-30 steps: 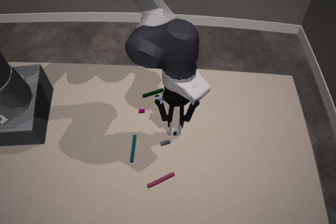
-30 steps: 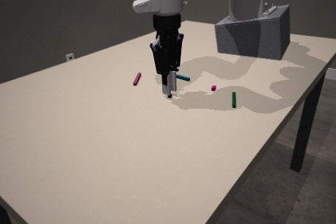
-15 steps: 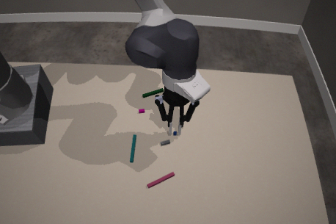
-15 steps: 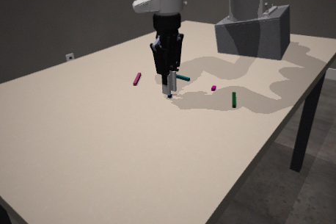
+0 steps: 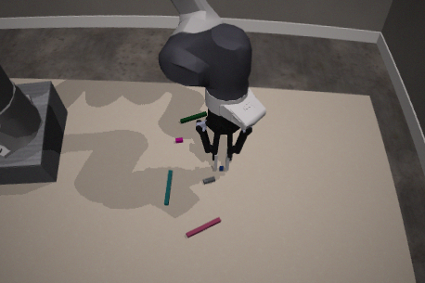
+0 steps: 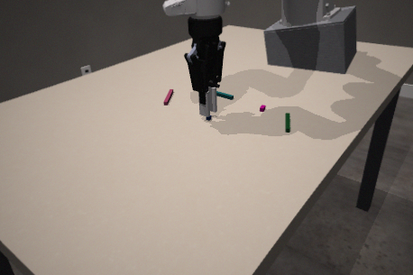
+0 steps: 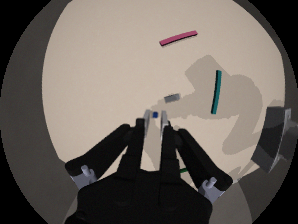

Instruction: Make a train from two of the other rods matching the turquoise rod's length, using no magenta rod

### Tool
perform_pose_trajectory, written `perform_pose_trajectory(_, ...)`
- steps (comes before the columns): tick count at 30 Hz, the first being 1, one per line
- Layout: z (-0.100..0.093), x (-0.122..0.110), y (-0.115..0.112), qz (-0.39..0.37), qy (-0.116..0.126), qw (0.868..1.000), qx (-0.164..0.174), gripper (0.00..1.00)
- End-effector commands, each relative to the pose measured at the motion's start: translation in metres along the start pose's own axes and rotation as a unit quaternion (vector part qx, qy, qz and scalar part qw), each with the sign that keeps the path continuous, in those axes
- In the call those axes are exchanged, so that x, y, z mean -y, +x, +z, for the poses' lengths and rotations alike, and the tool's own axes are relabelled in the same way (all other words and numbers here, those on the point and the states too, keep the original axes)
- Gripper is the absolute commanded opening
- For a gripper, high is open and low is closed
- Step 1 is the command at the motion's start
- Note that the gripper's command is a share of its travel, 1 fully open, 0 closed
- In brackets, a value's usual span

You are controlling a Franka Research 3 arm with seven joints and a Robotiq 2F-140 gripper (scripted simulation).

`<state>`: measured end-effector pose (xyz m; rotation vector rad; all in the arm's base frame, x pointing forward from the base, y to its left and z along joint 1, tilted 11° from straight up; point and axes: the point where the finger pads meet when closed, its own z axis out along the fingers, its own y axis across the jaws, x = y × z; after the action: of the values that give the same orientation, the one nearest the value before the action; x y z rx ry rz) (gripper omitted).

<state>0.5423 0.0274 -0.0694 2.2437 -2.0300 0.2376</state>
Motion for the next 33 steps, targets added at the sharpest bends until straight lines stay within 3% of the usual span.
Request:
perform_pose_trajectory(1,0.0,0.0,-0.001,-0.004,0.001,1.0,0.0,0.15)
perform_pose_trajectory(33,0.016,0.0,-0.001,-0.004,0.001,1.0,0.0,0.15)
